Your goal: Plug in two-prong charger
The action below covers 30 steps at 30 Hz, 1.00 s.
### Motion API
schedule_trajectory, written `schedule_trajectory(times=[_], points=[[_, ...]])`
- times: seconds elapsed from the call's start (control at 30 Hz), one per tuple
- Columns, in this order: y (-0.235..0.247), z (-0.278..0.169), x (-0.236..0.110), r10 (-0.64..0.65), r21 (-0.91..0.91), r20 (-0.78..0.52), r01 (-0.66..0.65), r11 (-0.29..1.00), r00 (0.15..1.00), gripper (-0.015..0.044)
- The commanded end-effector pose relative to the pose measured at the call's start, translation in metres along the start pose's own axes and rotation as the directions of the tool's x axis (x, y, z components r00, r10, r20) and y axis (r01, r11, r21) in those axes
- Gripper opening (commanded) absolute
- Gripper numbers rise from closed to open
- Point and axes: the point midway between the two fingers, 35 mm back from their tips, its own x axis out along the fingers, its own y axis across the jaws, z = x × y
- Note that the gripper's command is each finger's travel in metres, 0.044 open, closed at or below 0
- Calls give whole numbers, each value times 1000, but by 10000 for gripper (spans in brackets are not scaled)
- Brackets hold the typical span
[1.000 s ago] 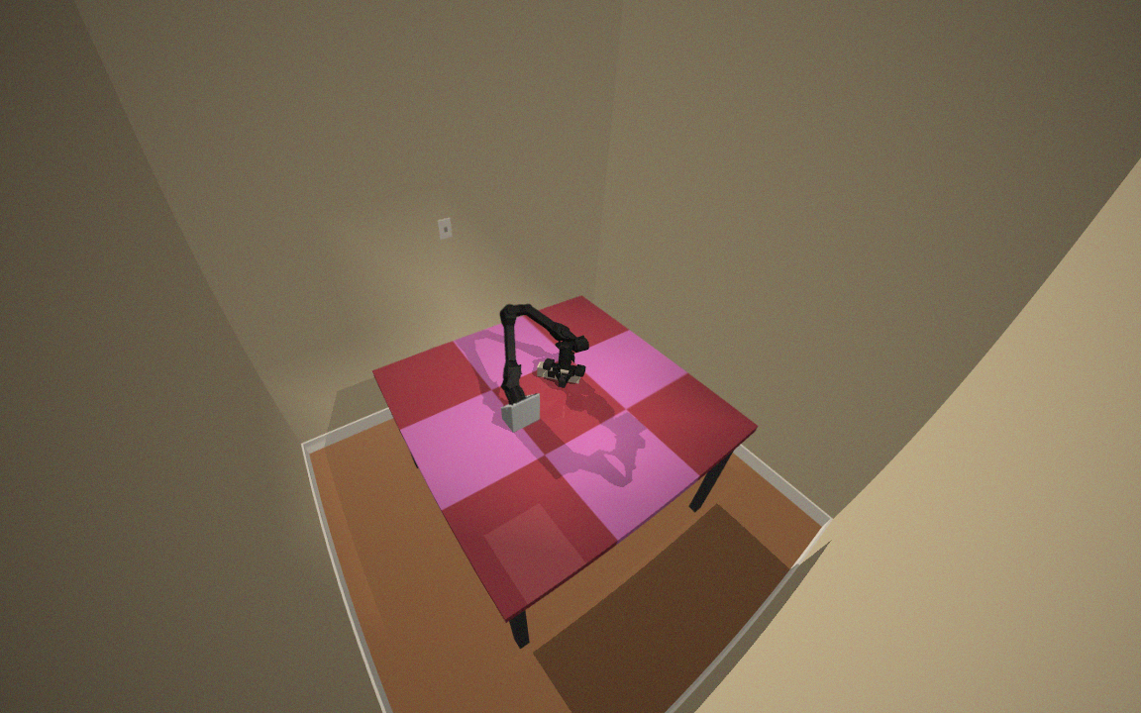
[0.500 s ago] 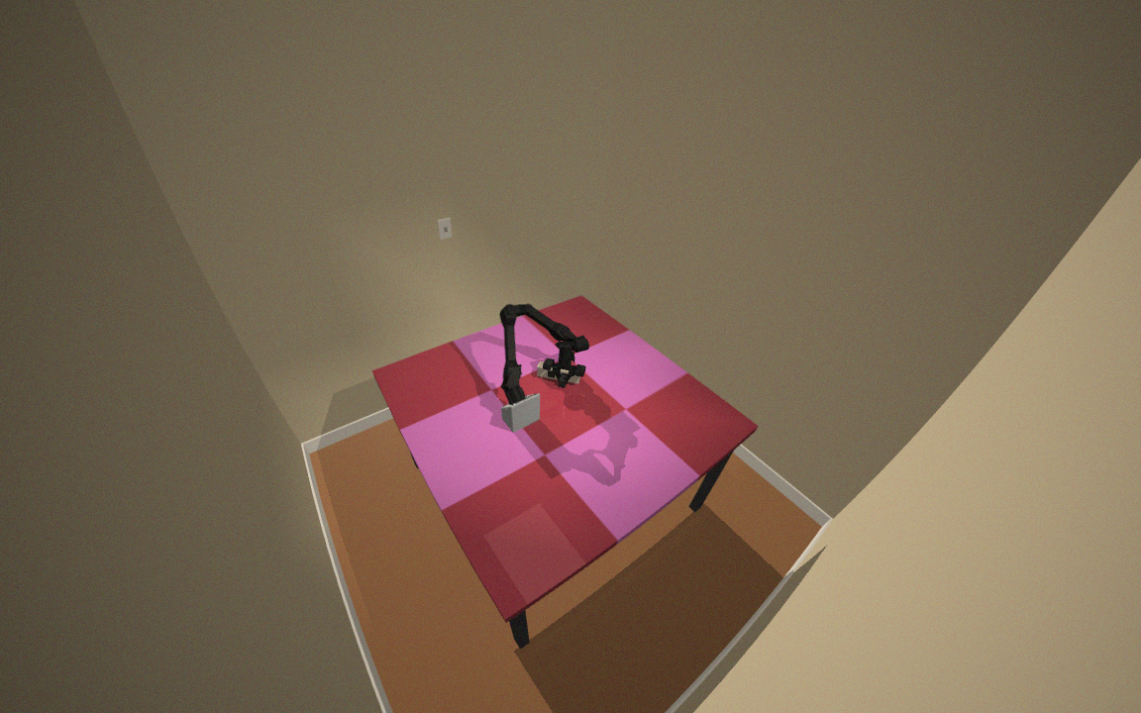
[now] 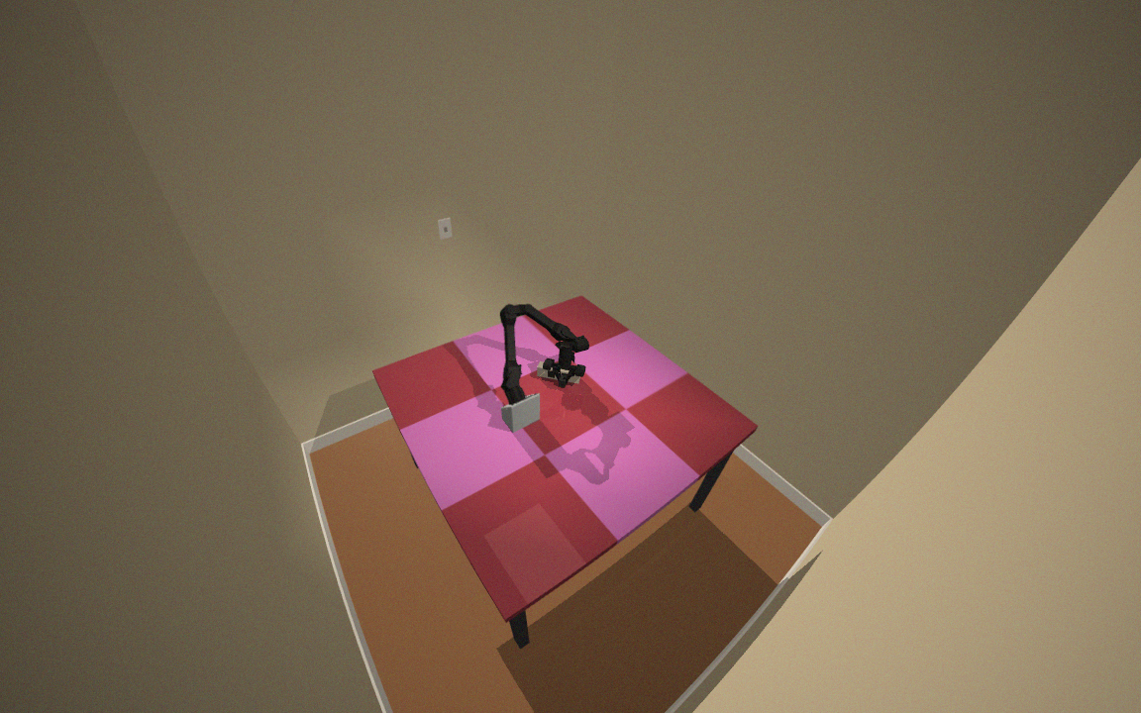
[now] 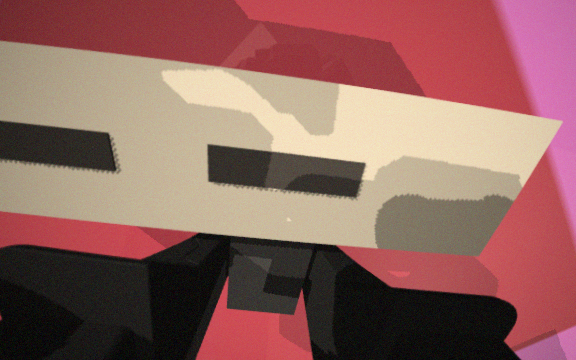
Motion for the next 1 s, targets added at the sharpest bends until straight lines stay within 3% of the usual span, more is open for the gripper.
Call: schedule_trajectory(times=[0.0,0.97], points=[[0,13,-3,-1,-32,37,2,999,999,0],[0,12,-6,-1,-32,37,2,999,999,0]])
